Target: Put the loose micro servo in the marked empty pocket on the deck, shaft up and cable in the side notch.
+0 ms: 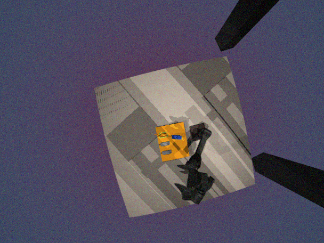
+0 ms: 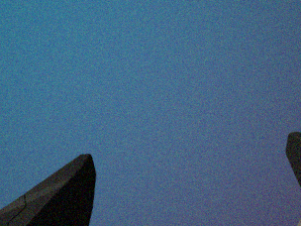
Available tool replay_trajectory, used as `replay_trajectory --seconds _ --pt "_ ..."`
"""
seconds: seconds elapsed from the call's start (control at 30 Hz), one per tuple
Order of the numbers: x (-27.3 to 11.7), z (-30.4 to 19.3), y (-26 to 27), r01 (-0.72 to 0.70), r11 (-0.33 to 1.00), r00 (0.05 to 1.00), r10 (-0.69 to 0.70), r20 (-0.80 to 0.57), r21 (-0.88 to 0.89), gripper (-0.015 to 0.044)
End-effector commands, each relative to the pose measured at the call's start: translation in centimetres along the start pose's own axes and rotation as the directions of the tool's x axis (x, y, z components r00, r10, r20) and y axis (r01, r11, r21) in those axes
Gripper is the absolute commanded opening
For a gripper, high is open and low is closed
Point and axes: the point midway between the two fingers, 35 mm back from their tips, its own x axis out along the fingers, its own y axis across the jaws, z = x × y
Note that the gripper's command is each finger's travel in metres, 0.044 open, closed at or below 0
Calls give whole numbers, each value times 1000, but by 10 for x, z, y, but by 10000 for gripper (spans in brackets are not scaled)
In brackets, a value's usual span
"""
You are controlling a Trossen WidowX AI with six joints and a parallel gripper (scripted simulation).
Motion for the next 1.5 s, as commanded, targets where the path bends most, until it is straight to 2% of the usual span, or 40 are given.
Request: replay_trajectory --seconds 0.0,0.47,1.47 --pt "0 1 0 -1 1000 1000 1 1 1 374" --pt "-7 23 -3 -47 999 998 47 35 1 6" --pt "-25 107 -37 -123 988 984 109 141 97 0"
